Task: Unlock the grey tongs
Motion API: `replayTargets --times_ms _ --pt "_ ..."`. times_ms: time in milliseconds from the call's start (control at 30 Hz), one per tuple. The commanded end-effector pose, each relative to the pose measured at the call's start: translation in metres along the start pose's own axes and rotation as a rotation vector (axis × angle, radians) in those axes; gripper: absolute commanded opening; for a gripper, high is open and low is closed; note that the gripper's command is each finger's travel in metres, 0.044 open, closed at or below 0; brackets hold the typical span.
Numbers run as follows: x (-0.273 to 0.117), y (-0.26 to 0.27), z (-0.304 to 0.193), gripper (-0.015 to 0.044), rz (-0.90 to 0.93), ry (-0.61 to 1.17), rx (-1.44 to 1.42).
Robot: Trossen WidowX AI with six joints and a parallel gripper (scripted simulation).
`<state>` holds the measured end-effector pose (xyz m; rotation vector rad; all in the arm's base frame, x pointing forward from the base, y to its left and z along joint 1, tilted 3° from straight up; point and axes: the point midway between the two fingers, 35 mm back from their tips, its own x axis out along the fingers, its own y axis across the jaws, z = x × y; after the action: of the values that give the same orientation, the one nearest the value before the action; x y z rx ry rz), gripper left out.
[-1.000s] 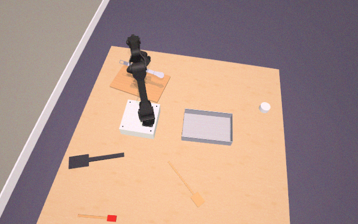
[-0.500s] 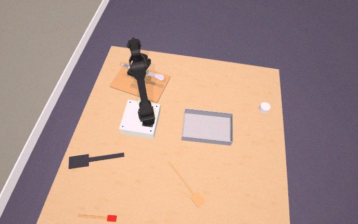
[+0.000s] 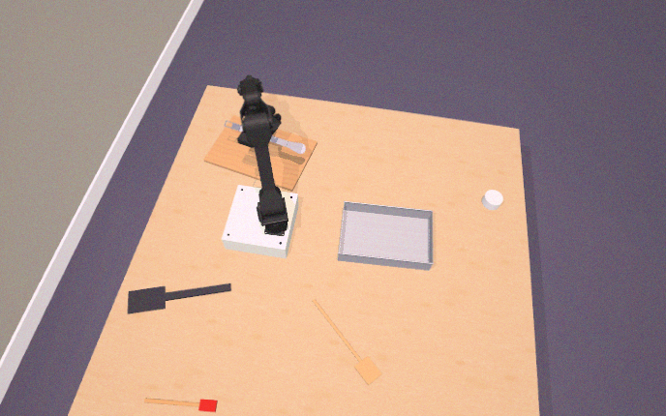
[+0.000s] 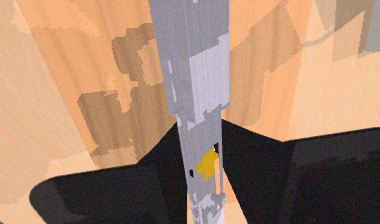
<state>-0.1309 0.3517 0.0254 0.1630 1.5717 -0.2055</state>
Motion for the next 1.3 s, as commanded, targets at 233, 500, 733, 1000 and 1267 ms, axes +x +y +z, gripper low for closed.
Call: replayTargets --times_ms 233,500,733,1000,1267 --pt "0.016 0.0 0.001 -0.015 0.008 -0.001 0.003" --pt "0.026 -0.001 0.001 -0.015 0.008 -0.001 0.003" --pt "0.027 -0.002 0.002 -0.0019 -0.002 -0.001 0.0" --pt "0.027 -0.002 0.002 0.0191 -0.002 -0.001 0.0" --pt "0.027 -0.002 0.002 0.0401 -0.002 -0.001 0.0"
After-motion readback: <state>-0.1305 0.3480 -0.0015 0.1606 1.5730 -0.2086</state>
